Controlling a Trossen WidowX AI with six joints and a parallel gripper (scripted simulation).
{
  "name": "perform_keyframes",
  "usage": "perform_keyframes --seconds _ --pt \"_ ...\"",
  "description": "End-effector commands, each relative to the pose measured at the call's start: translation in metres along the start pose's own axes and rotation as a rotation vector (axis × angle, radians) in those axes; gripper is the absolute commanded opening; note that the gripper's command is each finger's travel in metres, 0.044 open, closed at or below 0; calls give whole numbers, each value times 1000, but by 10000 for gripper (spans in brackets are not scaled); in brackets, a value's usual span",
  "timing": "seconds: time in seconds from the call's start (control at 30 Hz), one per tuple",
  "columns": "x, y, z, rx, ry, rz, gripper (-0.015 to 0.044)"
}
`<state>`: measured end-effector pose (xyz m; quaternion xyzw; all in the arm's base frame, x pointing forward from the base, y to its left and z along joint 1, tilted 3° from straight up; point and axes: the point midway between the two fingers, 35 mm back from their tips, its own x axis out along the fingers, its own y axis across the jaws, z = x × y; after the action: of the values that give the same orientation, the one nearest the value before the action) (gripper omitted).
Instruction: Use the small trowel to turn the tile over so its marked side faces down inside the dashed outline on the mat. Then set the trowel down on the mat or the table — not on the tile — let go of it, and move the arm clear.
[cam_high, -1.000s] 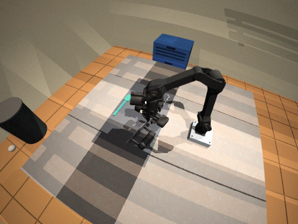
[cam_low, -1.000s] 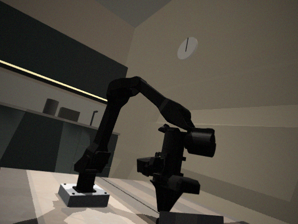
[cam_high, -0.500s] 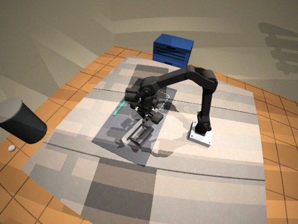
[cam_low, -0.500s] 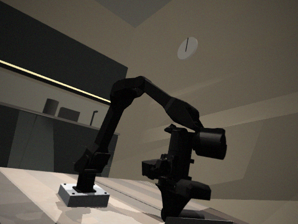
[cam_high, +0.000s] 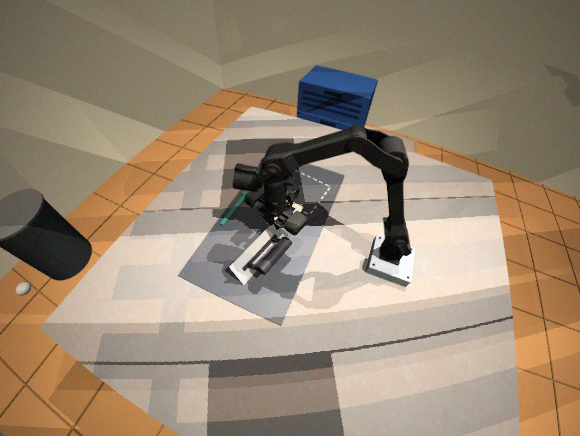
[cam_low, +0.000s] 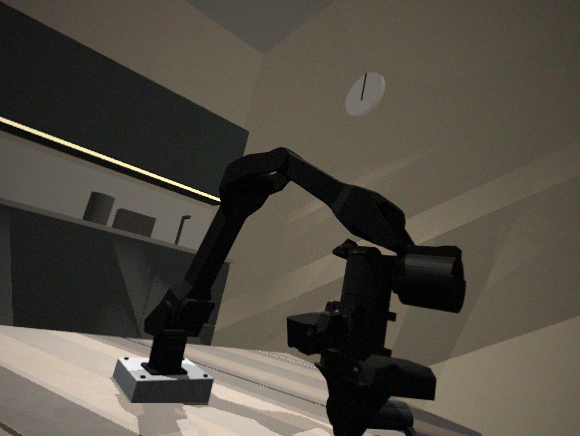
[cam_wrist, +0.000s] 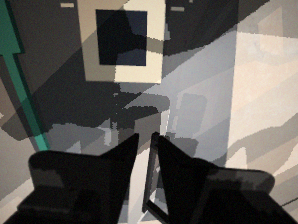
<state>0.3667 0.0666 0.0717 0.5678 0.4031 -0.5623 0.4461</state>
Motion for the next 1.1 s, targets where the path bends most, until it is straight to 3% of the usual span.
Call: perform_keyframes --seconds 0.0,0.1,0.13,0.53,0.83,0.97,1.07 --pt "1 9 1 -3 -6 -3 100" --pt "0 3 0 0 0 1 100" --pt "0 3 0 0 0 1 74" --pt "0 3 0 0 0 1 0" --pt "0 3 0 0 0 1 0" --pt "-2 -3 0 0 0 0 100" --pt "-6 -17 -1 -1 -1 -2 100"
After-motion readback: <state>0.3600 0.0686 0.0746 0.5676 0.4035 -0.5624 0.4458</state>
